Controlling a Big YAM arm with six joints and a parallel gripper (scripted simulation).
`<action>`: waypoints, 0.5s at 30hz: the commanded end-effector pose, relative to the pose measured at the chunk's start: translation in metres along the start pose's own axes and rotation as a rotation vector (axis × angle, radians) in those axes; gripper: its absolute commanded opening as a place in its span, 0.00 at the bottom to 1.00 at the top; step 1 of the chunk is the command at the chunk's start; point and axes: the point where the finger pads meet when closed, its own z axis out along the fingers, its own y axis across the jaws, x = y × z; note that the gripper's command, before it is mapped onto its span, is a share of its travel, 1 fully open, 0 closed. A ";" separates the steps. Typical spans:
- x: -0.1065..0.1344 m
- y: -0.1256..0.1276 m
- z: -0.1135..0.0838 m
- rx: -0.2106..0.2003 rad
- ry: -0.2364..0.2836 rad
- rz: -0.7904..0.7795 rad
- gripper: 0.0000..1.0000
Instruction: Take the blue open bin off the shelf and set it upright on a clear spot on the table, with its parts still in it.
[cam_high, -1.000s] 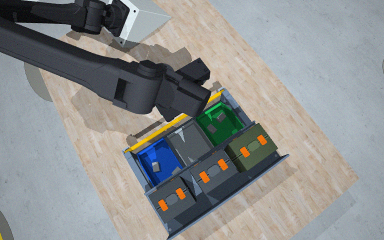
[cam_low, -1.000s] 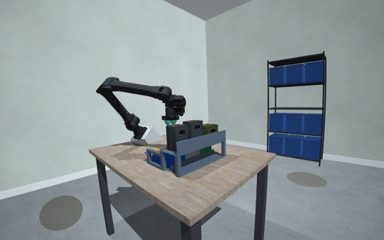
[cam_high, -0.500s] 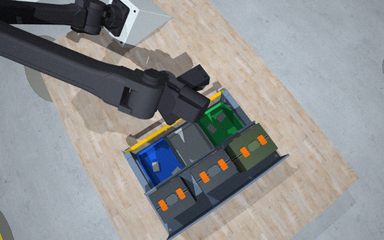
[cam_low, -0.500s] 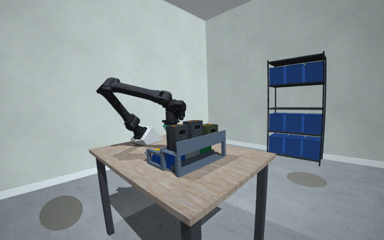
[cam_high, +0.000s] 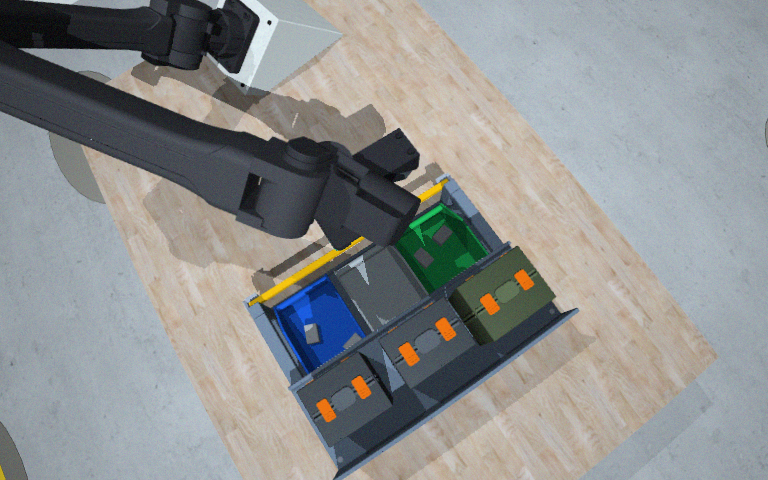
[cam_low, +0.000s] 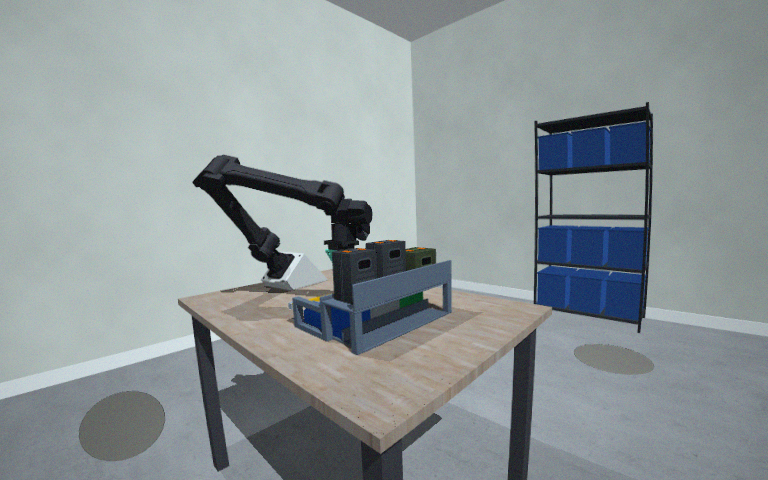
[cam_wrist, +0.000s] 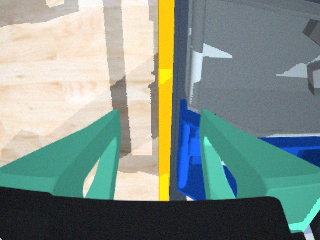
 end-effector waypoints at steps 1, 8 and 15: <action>-0.003 -0.020 -0.018 0.054 -0.019 0.013 0.43; -0.003 -0.020 -0.018 0.054 -0.019 0.013 0.43; -0.002 -0.019 -0.016 0.050 -0.018 0.013 0.43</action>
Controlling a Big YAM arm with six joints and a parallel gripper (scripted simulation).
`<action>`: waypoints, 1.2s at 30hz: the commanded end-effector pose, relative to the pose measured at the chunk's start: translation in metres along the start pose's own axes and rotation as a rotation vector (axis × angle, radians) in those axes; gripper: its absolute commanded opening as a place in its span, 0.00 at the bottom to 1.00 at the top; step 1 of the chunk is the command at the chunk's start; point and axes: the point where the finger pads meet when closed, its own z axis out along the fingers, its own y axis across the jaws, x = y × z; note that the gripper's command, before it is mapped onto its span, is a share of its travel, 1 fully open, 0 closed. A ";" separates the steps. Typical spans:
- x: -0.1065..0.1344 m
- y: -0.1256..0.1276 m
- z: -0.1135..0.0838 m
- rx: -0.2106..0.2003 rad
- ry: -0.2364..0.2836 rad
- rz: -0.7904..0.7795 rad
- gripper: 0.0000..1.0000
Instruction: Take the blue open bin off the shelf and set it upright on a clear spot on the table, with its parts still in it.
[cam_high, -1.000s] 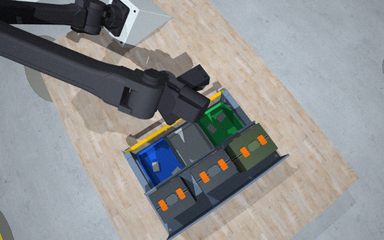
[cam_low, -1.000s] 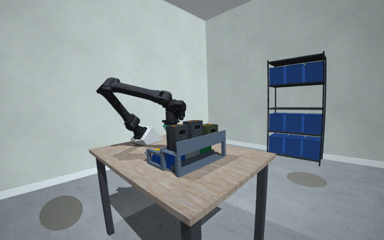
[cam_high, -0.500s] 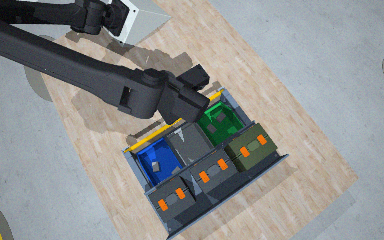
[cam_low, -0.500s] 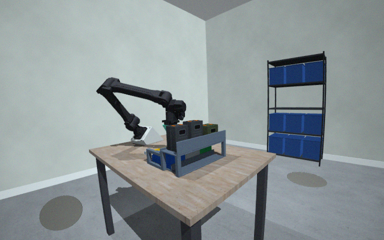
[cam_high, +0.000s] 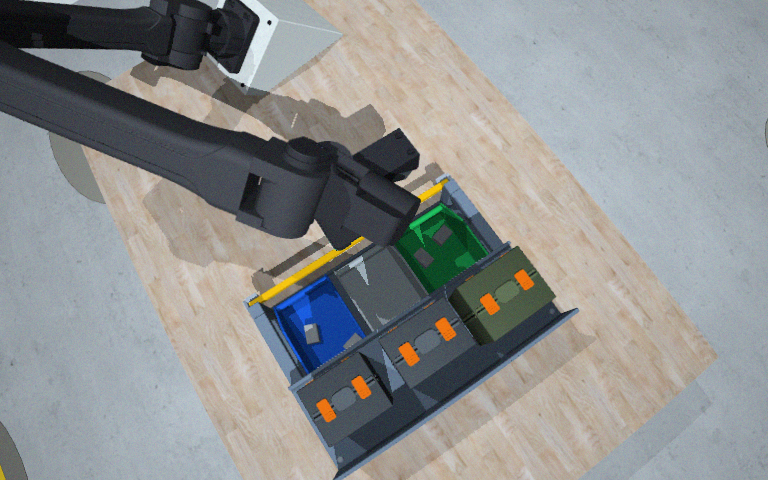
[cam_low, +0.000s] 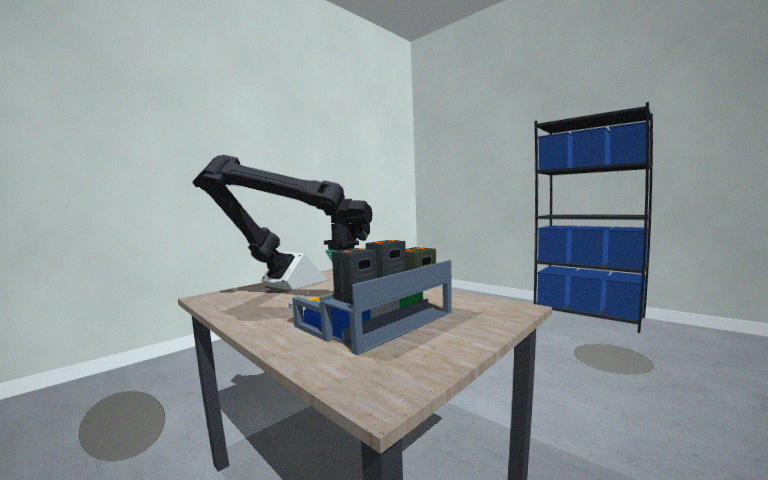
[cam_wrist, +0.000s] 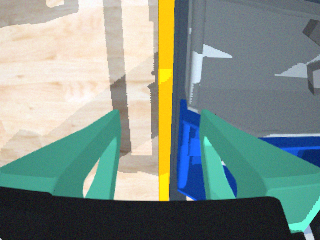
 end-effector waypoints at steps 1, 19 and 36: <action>-0.002 -0.018 -0.014 0.048 -0.017 0.013 0.43; -0.001 -0.004 0.018 0.003 -0.002 -0.002 0.43; -0.001 -0.004 0.042 0.000 -0.001 -0.002 0.43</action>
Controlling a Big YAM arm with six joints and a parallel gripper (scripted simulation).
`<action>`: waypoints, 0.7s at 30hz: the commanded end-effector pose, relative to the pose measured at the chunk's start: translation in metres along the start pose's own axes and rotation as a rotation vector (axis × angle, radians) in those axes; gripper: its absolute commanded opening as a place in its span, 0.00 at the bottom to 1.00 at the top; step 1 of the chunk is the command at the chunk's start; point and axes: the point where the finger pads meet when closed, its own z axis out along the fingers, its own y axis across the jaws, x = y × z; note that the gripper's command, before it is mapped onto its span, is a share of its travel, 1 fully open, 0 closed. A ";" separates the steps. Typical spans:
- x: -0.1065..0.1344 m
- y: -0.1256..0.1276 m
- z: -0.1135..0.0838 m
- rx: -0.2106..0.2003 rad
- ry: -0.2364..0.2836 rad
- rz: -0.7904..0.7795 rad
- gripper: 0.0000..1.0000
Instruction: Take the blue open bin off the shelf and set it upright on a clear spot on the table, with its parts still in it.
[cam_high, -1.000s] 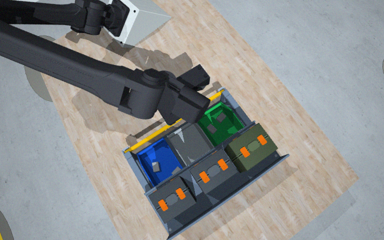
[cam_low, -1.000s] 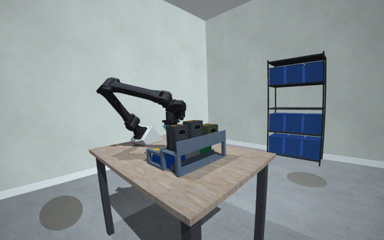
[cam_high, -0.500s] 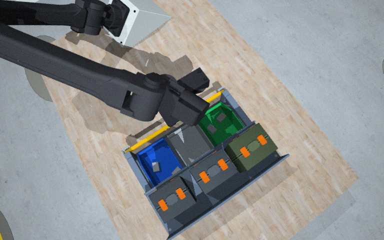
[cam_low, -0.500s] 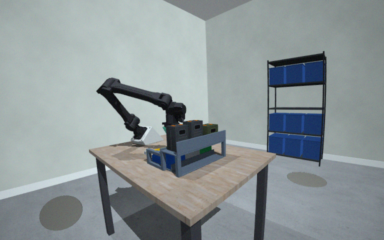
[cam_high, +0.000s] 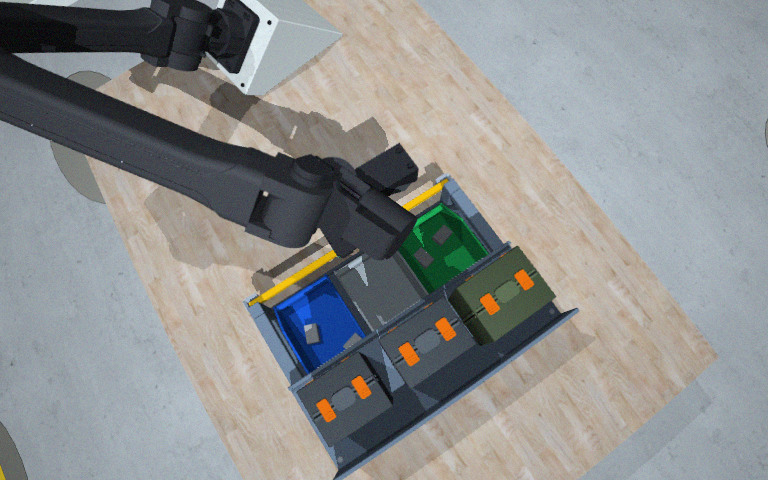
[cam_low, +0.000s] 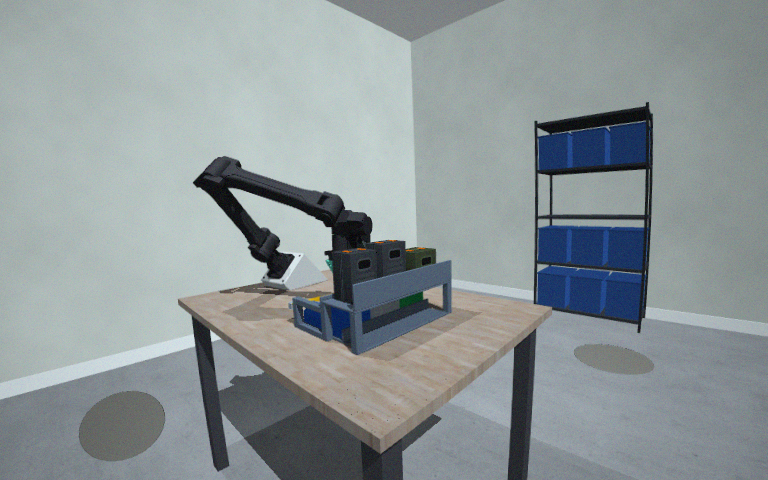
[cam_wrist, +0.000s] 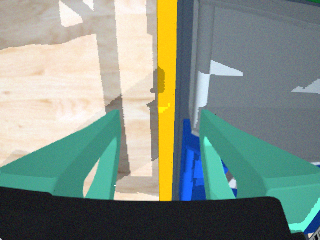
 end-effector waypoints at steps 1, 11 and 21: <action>-0.002 -0.006 0.004 0.015 -0.003 -0.009 0.43; -0.008 -0.012 0.002 0.039 -0.009 -0.016 0.43; -0.002 -0.008 0.013 0.024 -0.006 -0.006 0.43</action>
